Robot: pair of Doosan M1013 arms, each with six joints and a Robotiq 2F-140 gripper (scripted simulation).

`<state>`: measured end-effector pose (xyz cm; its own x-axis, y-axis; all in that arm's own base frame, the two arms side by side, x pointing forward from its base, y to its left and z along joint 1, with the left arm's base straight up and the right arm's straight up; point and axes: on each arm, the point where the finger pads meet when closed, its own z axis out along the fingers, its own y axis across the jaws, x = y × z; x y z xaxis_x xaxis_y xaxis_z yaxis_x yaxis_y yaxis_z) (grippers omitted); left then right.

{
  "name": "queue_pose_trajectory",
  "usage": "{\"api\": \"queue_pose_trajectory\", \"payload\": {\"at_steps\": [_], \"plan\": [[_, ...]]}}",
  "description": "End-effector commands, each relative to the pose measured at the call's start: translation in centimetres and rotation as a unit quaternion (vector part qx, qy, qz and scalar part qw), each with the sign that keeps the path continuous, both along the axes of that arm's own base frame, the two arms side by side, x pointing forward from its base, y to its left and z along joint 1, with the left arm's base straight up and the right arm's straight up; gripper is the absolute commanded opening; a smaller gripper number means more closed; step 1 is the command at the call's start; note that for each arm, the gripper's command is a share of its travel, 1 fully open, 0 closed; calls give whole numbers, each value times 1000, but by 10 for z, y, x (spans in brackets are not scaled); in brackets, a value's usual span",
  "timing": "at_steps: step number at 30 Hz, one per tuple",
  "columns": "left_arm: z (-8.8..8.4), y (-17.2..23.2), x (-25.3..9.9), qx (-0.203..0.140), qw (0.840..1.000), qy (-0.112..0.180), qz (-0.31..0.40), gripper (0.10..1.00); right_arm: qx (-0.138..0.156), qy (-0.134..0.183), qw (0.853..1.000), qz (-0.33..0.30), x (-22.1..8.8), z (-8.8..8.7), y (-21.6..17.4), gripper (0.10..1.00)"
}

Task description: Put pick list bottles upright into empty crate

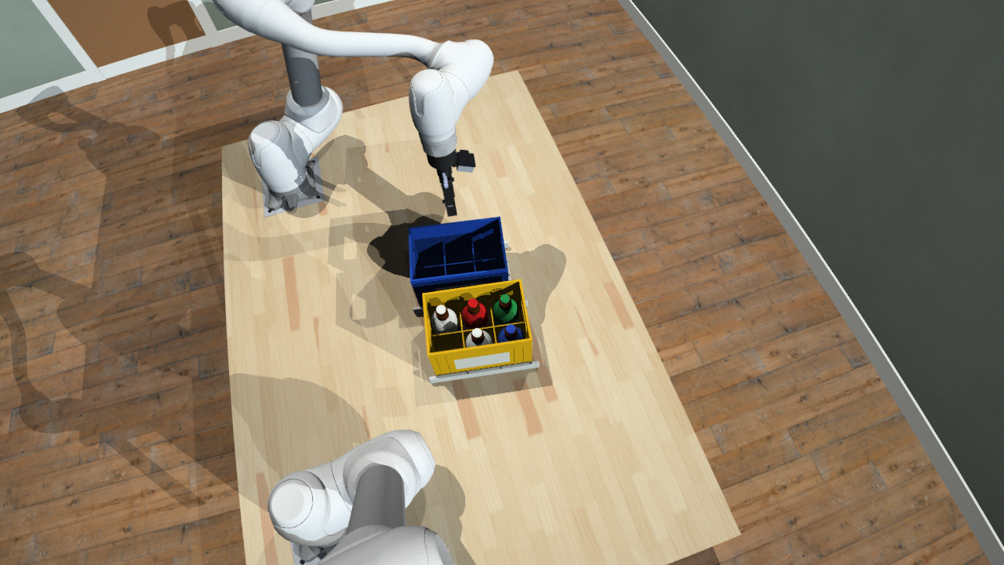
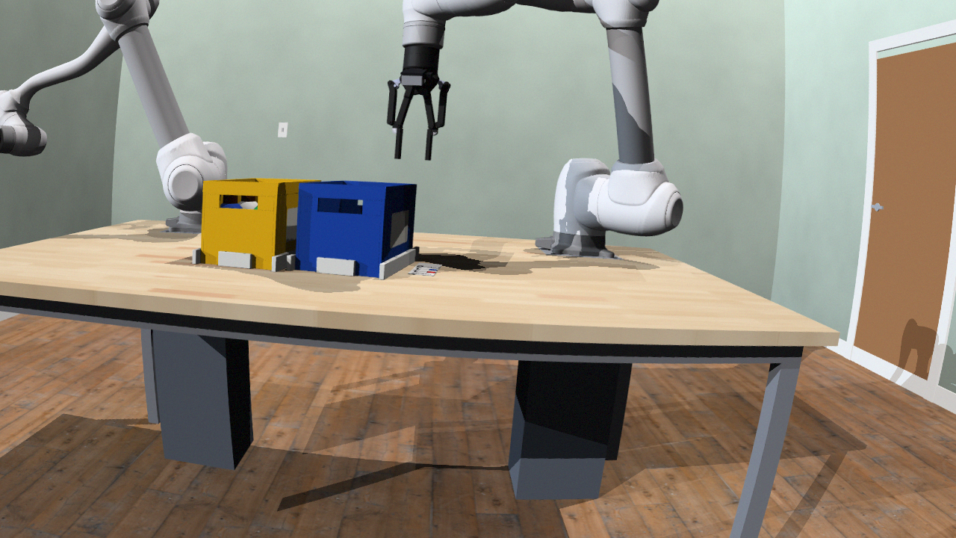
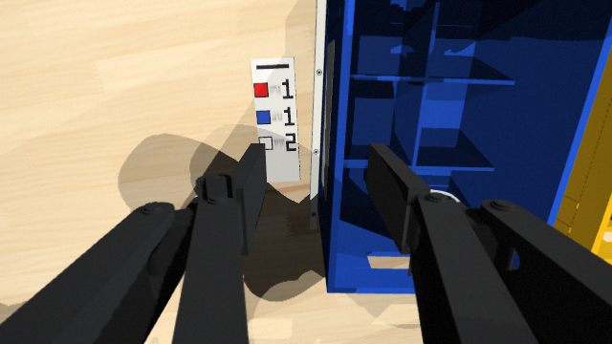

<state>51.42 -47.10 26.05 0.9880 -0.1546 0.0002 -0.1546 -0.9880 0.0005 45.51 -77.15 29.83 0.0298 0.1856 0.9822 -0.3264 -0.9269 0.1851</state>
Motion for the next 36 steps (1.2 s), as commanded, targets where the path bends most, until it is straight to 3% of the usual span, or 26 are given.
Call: {"api": "queue_pose_trajectory", "payload": {"at_steps": [1, 36], "plan": [[6, -20, -1, 0, 1000, 0, 0, 442, -1, 0, 1000, 0, 0, 1, 0, 1000], [47, -164, -10, 0, 1000, 0, 0, 442, -1, 0, 1000, 0, 0, 1, 0, 1000]]}}
